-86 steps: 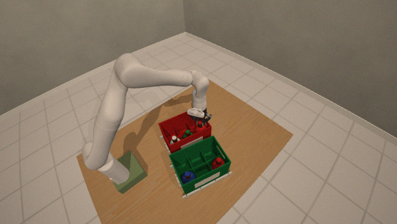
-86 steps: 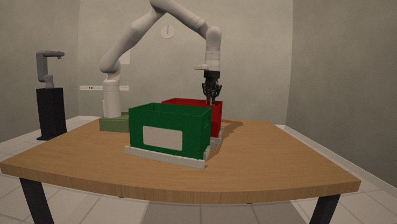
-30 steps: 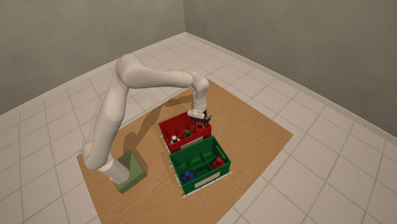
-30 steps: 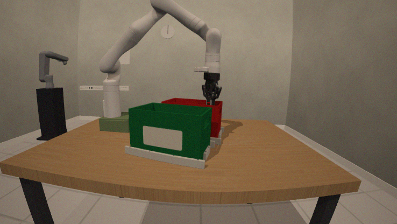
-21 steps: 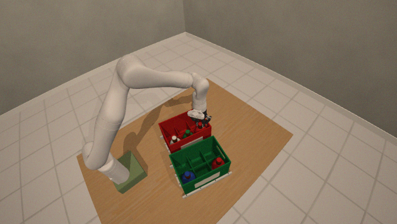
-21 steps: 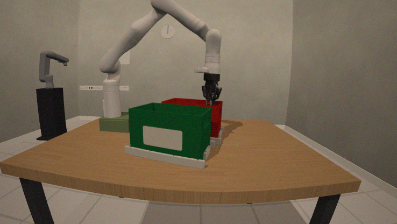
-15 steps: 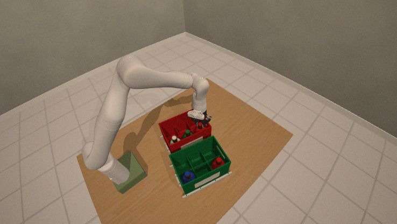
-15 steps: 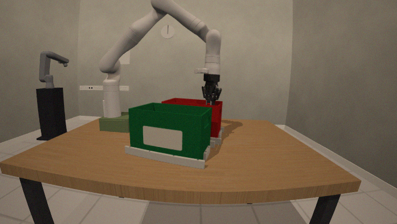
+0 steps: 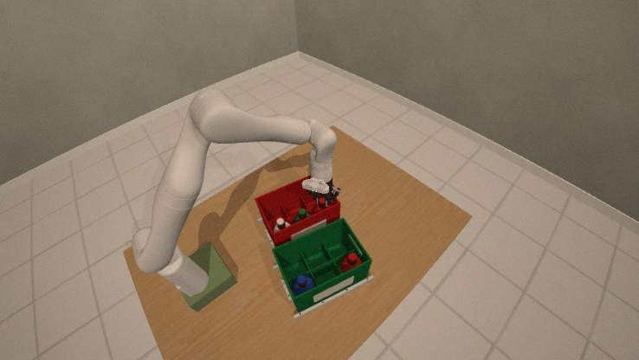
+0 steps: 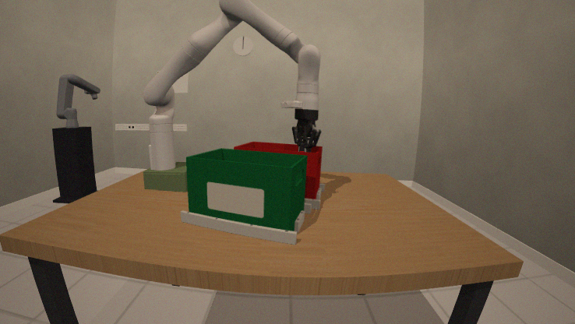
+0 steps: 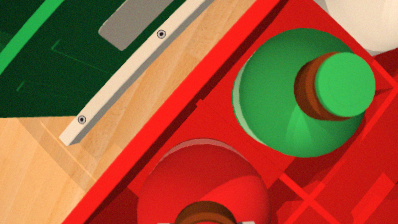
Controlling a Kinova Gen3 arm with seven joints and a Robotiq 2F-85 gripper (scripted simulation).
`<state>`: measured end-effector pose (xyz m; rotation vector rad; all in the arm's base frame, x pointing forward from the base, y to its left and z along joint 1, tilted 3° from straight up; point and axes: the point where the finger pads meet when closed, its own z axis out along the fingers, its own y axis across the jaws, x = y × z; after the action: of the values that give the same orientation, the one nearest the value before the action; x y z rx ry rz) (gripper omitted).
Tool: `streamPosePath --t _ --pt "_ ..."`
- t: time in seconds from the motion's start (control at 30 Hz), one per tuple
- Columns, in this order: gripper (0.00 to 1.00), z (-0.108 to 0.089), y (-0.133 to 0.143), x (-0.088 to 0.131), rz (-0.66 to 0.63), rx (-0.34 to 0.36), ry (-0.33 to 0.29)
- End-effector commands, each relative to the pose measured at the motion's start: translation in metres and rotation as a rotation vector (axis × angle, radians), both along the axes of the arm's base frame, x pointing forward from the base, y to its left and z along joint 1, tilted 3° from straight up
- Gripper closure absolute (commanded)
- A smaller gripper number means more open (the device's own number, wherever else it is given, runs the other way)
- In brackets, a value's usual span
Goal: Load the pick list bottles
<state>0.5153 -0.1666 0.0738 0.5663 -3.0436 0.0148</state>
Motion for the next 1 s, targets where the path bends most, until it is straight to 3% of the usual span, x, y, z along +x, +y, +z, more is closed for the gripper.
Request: streamPosePath --t 0.0,0.97 --pt "0.90 -0.0001 -0.0002 0.0007 0.000 -0.001 -0.003" --pt "0.90 -0.0055 -0.0003 0.0005 0.000 -0.001 -0.003"
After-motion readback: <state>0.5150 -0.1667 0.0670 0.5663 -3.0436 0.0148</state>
